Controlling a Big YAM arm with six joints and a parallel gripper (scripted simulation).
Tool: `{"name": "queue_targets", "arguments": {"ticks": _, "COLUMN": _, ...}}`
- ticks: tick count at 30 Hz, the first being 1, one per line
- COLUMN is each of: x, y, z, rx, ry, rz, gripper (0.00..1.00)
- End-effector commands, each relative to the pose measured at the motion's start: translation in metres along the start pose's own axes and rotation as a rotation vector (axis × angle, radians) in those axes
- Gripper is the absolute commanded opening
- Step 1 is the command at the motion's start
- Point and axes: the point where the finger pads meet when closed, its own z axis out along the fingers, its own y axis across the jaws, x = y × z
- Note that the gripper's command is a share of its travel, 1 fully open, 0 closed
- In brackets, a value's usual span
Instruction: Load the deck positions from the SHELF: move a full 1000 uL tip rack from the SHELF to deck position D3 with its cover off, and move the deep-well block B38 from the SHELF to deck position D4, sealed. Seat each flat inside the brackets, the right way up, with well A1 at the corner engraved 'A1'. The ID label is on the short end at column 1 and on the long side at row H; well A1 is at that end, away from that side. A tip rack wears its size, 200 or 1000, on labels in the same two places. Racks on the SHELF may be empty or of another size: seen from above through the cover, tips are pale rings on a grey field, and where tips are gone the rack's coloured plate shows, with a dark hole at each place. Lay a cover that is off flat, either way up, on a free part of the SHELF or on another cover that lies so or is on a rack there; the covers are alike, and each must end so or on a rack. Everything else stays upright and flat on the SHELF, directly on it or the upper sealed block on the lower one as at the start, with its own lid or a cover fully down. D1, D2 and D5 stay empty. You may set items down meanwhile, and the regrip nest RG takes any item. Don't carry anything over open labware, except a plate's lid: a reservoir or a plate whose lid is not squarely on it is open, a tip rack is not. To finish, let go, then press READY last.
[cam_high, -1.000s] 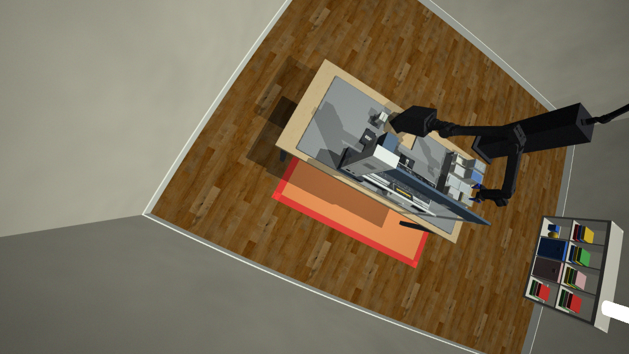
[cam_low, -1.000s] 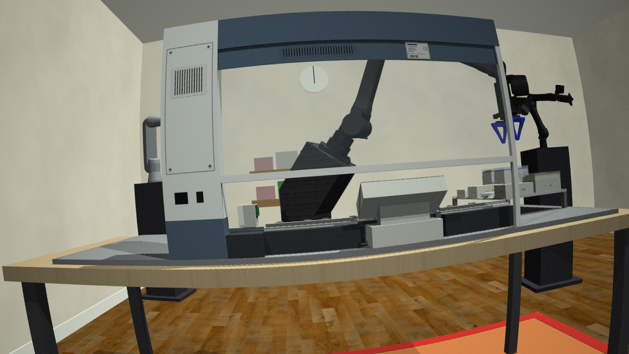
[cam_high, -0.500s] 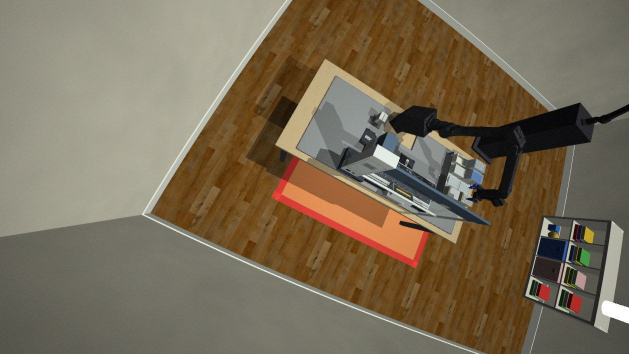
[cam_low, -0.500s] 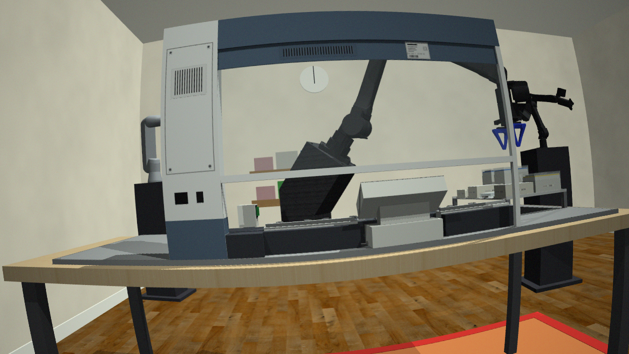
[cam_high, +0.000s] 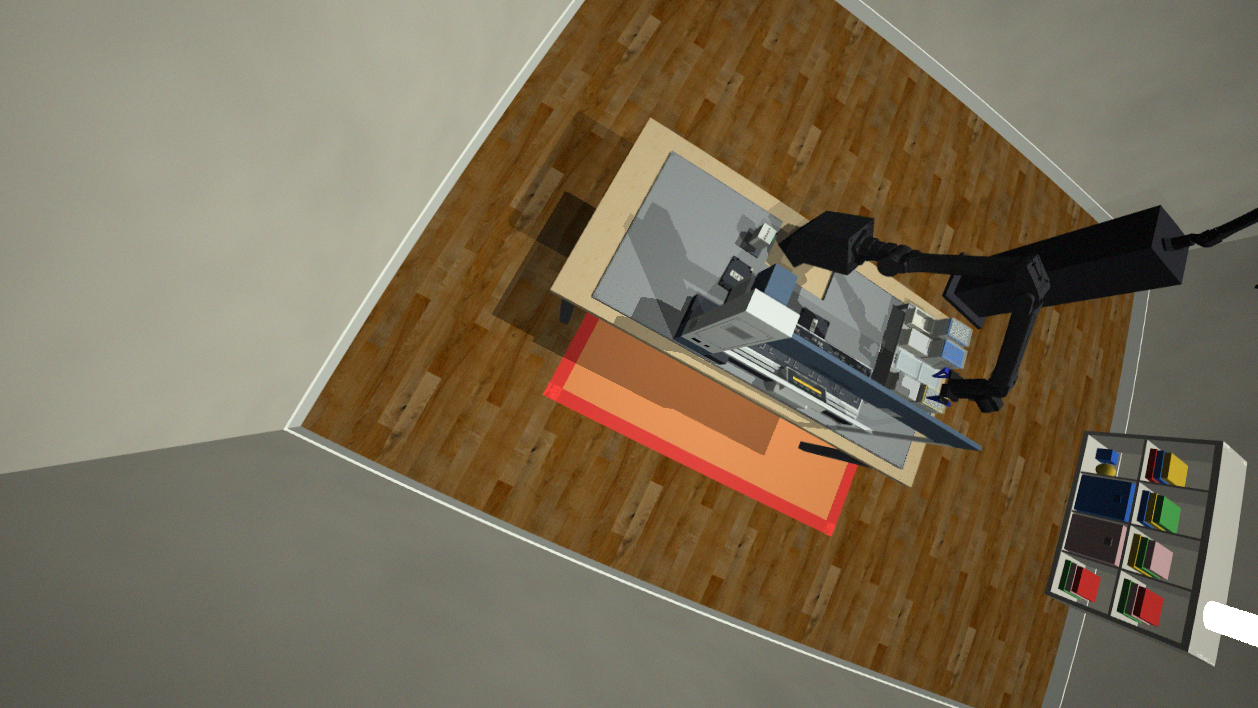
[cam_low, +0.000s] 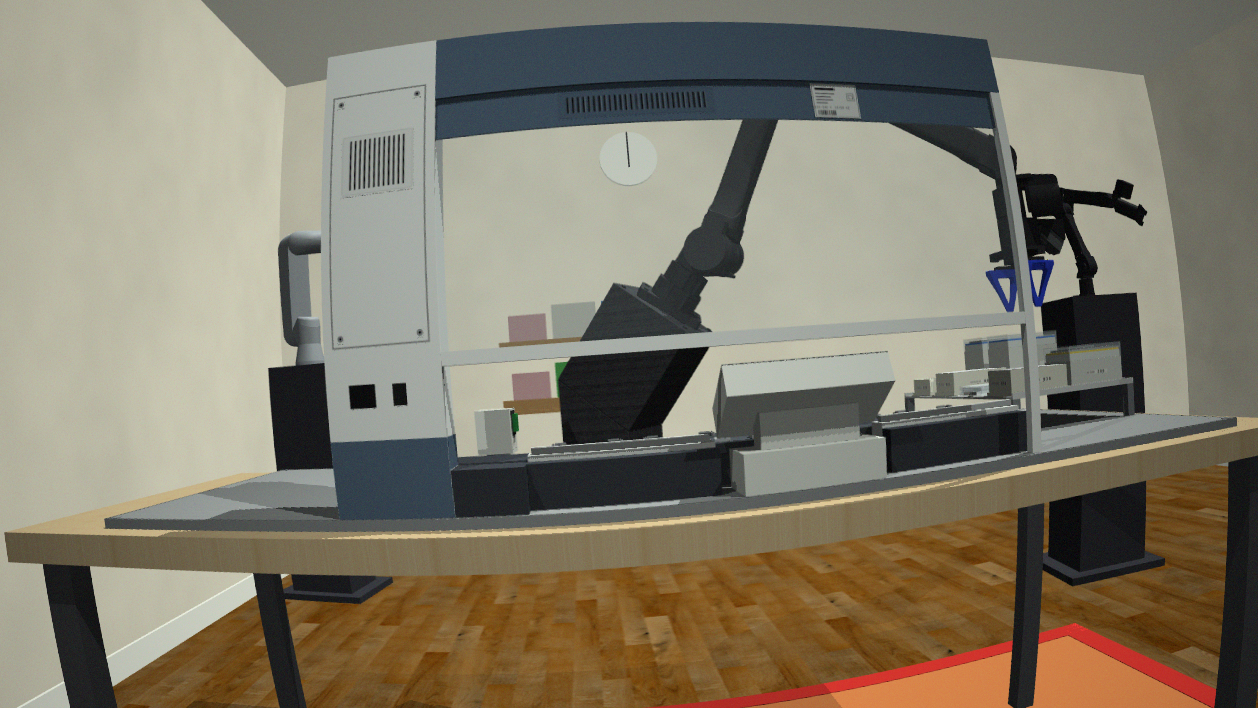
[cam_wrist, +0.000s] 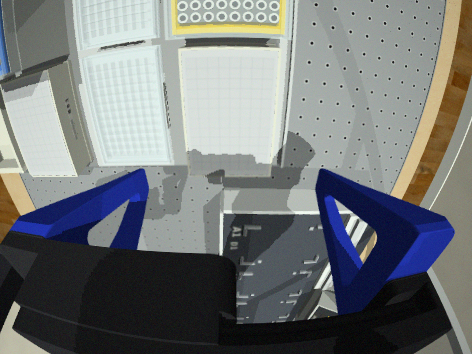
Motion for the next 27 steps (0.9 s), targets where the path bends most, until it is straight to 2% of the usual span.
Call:
{"name": "queue_targets", "arguments": {"ticks": 1, "x": -0.004, "y": 0.004, "z": 0.012, "rx": -0.004, "ry": -0.001, "rz": 0.003, "gripper": 1.00}}
{"name": "queue_targets", "arguments": {"ticks": 27, "x": -0.003, "y": 0.005, "z": 0.049, "rx": -0.005, "ry": 0.000, "rz": 0.003, "gripper": 1.00}}
